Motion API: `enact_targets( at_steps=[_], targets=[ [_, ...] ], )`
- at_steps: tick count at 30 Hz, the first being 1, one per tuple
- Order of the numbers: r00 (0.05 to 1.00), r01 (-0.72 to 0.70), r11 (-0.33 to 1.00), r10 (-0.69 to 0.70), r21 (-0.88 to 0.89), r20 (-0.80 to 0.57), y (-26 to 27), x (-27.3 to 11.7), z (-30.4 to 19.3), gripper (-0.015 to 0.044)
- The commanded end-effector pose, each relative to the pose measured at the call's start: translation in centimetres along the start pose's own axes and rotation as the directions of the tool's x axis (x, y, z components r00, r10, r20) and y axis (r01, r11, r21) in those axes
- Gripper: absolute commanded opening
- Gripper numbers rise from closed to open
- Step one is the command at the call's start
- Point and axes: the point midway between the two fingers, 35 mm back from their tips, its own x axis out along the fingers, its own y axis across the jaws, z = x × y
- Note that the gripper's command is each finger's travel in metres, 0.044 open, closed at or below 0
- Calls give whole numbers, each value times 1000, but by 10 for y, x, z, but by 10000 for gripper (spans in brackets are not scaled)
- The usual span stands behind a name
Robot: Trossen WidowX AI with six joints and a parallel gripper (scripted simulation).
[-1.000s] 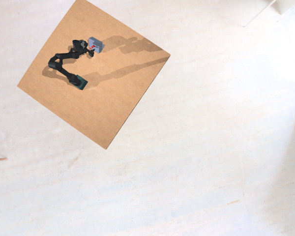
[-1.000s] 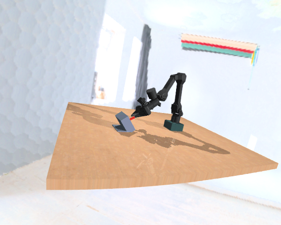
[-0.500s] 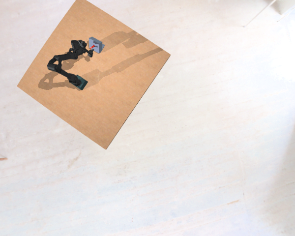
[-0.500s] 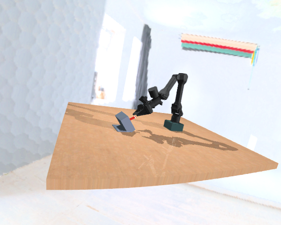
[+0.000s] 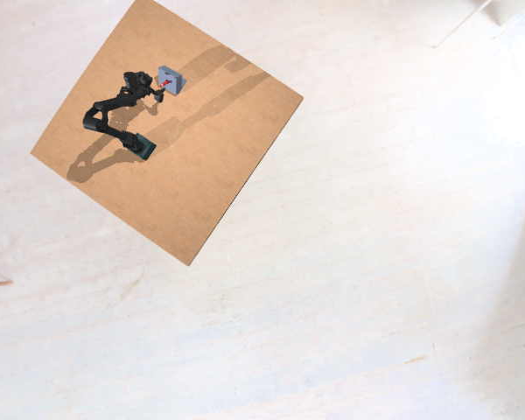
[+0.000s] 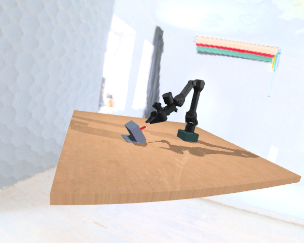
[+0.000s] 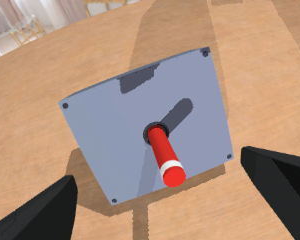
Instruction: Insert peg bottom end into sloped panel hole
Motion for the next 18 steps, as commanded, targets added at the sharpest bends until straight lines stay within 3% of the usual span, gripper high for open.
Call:
enact_targets(
  at_steps=[1,18],
  targets=[
    [1000,6,1000,-6,5,1,-1,-5,0,440],
    [1000,4,1000,-4,3,1,0,-22,1,440]
  ],
)
